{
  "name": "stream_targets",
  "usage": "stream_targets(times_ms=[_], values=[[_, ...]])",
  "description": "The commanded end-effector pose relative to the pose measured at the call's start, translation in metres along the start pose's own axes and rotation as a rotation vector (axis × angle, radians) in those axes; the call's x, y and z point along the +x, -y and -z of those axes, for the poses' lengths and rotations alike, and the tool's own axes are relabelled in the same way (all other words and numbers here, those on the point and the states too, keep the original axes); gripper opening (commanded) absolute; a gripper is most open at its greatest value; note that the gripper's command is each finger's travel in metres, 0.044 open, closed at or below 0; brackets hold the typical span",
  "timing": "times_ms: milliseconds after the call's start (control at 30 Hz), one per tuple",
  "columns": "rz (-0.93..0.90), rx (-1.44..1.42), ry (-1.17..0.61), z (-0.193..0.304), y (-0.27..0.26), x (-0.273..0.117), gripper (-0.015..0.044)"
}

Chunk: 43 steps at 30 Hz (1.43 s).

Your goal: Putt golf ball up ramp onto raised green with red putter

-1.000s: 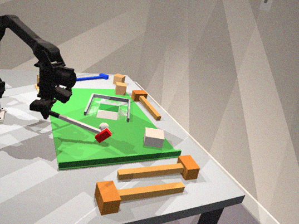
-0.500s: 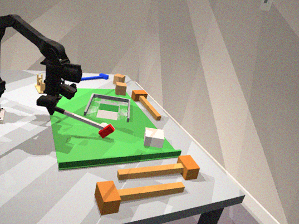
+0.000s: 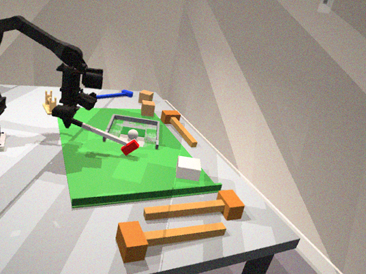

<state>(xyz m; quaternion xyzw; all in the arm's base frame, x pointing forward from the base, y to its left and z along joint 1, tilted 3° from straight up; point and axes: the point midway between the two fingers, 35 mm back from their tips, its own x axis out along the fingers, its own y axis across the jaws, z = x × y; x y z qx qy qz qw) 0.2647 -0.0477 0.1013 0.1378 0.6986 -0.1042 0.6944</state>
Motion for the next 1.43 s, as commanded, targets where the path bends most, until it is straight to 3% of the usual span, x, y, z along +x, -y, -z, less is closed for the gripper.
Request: stream_targets(times_ms=[0, 300, 1400], values=[[-0.001, 0.001, 0.017, -0.003, -0.003, -0.018, 0.0000], [-0.001, 0.001, 0.017, -0.001, -0.002, -0.054, 0.0000], [-0.001, 0.000, 0.010, -0.001, -0.003, -0.044, 0.0000]])
